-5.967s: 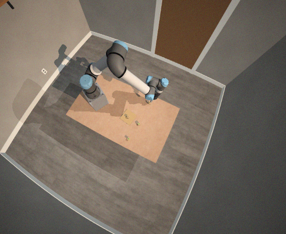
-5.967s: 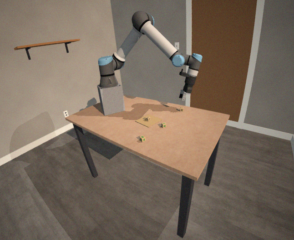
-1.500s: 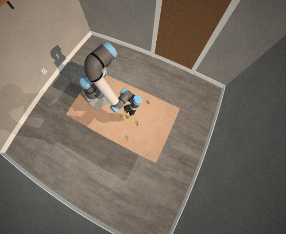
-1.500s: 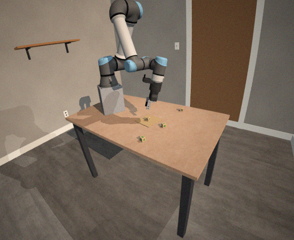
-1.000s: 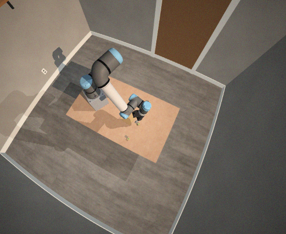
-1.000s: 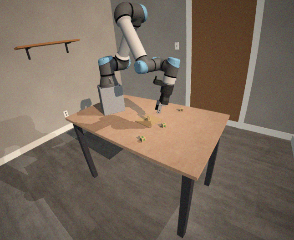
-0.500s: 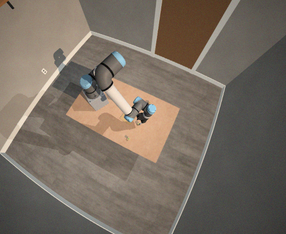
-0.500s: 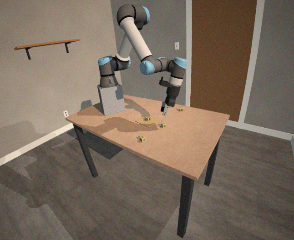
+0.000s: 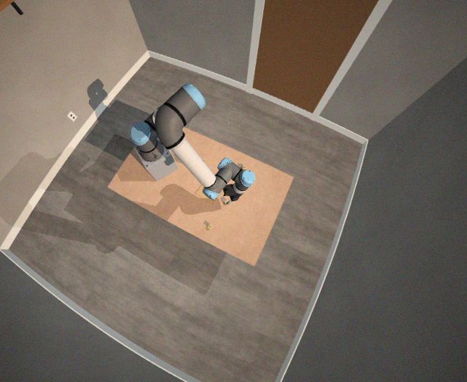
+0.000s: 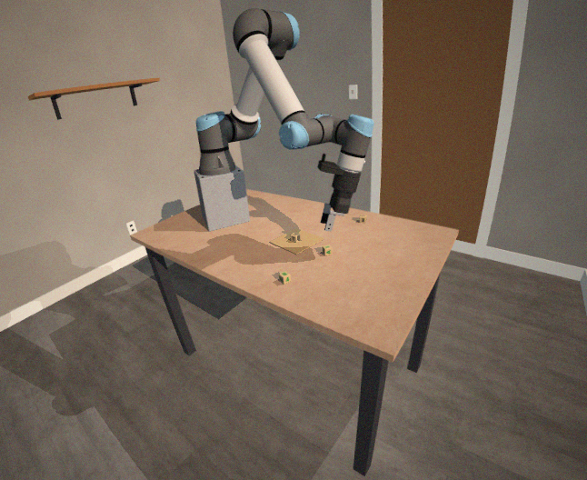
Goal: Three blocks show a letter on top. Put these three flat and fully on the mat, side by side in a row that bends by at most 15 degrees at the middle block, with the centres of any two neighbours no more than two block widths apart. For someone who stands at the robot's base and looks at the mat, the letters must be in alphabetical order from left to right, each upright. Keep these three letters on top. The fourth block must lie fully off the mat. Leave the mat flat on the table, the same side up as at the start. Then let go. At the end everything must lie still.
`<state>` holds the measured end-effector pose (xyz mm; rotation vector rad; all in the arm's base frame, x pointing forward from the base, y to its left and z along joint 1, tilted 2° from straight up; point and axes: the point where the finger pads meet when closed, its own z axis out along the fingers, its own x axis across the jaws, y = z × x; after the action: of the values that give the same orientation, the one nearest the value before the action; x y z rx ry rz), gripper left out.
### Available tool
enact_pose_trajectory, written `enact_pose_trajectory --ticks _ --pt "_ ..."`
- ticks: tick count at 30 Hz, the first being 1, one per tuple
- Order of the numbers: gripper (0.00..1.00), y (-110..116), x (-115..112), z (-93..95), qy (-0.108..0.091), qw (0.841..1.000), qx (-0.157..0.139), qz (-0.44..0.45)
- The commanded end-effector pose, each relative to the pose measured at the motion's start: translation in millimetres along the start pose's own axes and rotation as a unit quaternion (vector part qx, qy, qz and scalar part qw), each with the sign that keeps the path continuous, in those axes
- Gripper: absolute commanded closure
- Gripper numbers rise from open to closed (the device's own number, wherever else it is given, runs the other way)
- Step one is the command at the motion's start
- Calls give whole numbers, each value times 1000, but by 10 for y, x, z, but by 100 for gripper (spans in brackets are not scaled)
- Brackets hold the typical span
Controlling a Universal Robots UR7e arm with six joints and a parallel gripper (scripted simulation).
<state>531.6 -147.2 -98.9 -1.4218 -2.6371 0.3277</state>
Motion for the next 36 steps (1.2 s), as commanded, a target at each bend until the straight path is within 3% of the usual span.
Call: enact_pose_trajectory --ticks 1,26,31,36 --pt "0 1 -5 -8 -1 1000 -1 0" --pt "0 -28 -38 1 -1 1000 -1 0" --pt "0 -186 -209 48 -1 1000 -1 0" --pt "0 -757 -724 214 -1 1000 -2 0"
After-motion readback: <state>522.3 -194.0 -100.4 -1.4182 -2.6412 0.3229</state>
